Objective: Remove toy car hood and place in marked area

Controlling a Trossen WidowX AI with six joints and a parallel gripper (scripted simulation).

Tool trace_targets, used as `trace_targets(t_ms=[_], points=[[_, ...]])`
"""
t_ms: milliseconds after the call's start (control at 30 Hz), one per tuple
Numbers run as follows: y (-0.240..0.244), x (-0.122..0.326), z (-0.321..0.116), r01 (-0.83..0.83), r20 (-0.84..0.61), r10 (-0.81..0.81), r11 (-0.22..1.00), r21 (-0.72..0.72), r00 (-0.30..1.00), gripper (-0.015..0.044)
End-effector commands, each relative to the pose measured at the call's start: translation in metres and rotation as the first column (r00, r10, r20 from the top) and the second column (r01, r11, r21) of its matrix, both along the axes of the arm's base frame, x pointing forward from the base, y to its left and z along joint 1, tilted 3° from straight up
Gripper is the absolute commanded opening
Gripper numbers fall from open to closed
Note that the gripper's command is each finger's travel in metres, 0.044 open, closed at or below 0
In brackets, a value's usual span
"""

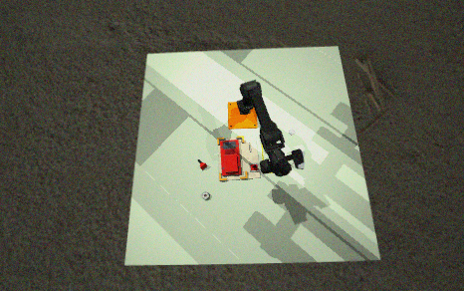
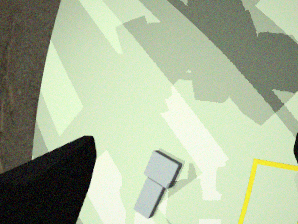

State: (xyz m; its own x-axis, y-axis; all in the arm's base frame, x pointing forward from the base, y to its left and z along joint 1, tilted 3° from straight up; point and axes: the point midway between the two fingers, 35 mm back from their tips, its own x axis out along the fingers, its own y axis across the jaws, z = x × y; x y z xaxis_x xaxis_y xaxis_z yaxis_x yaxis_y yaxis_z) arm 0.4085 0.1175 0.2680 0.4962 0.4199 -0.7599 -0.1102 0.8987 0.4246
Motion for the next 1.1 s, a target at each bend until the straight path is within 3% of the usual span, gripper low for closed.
trace_targets(t_ms=[0, 267, 600, 1067], points=[[-0.045, 0.002, -0.025, 0.038, -0.051, -0.044, 0.993, -0.109, 0.998, 0.0440], [-0.138, -0.016, -0.065, 0.062, -0.174, -0.119, 0.951, -0.303, 0.977, 0.0440], [-0.241, -0.078, -0.107, -0.027, -0.401, -0.179, 0.890, -0.456, 0.899, 0.0440], [-0.240, -0.085, -0.115, -0.037, -0.418, -0.180, 0.887, -0.460, 0.890, 0.0440]])
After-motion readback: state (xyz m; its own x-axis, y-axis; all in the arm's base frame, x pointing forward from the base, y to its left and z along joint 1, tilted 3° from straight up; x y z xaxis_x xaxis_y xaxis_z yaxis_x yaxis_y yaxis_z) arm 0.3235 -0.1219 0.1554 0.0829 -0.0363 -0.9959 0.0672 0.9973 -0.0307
